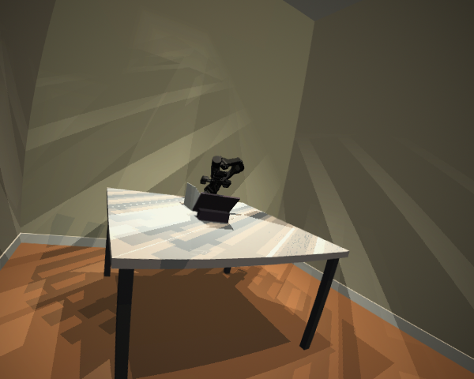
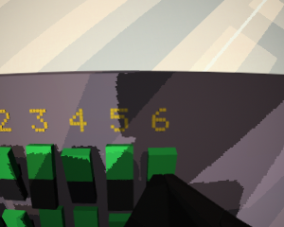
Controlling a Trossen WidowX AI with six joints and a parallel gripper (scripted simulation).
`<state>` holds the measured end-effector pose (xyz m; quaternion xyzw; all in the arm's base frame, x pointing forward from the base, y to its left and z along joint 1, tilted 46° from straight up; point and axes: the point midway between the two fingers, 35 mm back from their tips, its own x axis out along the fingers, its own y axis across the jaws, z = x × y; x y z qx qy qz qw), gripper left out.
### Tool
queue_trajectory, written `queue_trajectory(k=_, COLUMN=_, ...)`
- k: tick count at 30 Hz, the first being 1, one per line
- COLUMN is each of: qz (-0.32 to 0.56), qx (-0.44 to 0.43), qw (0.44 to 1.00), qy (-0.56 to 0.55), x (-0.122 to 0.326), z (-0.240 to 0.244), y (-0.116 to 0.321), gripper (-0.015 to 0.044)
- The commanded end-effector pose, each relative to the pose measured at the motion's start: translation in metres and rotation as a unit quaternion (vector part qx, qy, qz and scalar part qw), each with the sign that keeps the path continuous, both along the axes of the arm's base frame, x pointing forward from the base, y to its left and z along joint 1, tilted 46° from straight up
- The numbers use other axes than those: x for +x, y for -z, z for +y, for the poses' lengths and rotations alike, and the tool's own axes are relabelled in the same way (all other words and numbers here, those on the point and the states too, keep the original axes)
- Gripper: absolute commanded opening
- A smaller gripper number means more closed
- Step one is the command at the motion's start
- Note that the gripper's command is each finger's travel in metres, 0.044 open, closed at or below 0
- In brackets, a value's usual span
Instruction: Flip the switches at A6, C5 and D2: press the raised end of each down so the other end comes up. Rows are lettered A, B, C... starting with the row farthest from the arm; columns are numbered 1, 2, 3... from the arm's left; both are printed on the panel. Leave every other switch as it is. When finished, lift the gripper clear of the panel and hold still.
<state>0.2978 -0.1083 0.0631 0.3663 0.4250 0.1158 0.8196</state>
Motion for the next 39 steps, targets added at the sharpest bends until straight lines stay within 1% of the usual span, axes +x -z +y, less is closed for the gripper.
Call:
queue_trajectory(k=1, qz=0.005, qx=0.002, qw=1.0, qy=0.003, x=0.0013, z=0.0017, y=0.0048, gripper=0.0)
queue_trajectory(k=8, qz=0.005, qx=0.002, qw=1.0, qy=0.003, x=0.0078, z=0.0067, y=0.0109, gripper=0.0)
queue_trajectory(k=39, qz=0.005, qx=0.002, qw=1.0, qy=0.003, x=0.0089, z=0.0076, y=0.0119, gripper=0.0)
